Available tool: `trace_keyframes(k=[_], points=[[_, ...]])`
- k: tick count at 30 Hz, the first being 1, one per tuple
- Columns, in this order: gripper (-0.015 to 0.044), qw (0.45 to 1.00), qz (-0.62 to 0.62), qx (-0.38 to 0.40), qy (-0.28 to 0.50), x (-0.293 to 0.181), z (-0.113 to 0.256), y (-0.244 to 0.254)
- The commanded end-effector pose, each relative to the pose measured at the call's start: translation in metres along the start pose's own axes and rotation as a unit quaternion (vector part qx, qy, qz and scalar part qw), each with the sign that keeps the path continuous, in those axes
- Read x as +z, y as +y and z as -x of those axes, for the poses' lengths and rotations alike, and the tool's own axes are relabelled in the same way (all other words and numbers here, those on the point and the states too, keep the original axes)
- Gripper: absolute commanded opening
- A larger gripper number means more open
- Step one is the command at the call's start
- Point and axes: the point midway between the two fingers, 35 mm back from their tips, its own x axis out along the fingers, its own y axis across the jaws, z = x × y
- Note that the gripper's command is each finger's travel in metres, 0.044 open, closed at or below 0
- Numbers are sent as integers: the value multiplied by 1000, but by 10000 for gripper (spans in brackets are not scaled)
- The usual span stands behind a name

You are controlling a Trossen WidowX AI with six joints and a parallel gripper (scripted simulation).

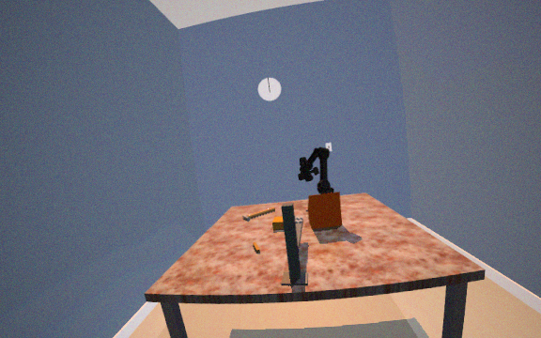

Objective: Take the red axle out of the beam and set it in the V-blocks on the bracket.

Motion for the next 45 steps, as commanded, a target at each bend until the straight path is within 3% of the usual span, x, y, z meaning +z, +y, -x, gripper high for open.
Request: trace_keyframes(k=[1,7,10,14,20,29,37,45], points=[[426,1000,0,0,0,-2,1,1],[440,998,62,-18,-12,2,8,-9],[440,975,211,-65,-33,26,18,-36],[440,882,442,-157,-37,66,45,-78],[440,645,717,-265,18,121,91,-122],[440,278,890,-333,145,178,154,-150],[440,-97,896,-323,289,224,215,-157],[440,-450,751,-236,422,265,273,-145]])
